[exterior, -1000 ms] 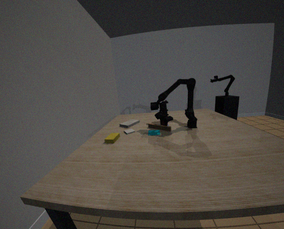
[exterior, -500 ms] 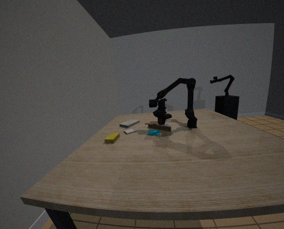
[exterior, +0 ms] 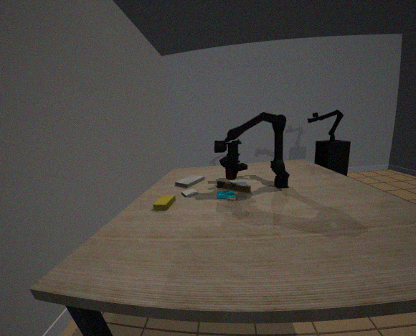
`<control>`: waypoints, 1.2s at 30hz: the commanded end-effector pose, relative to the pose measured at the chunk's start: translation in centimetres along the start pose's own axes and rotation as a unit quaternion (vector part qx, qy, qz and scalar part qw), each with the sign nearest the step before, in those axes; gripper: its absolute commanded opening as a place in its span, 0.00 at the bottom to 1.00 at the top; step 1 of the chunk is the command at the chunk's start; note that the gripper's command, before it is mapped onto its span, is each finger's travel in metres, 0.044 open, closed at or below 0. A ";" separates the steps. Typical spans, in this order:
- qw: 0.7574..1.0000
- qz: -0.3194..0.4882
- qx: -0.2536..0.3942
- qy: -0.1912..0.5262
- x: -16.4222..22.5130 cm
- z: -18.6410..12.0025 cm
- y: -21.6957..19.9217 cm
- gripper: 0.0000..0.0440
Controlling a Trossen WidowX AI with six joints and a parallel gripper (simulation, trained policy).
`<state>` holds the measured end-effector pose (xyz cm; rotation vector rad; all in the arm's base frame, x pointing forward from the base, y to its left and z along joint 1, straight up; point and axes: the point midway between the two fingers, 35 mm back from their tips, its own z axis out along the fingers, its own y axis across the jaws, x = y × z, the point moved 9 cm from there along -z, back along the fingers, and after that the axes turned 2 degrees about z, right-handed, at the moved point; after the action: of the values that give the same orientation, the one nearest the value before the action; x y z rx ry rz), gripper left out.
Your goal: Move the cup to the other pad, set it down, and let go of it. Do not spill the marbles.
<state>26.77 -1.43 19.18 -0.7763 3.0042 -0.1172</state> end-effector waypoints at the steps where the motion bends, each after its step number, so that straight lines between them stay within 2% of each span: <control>1: 1.000 -0.008 0.001 -0.013 -1.2 -0.7 0.5 0.00; 19: 0.997 -0.038 0.012 -0.060 -5.9 -1.4 3.9 0.00; 36: 0.996 -0.050 0.014 -0.072 -8.5 1.1 7.9 0.00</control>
<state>30.55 8.90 18.42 -0.8954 2.8170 -0.0892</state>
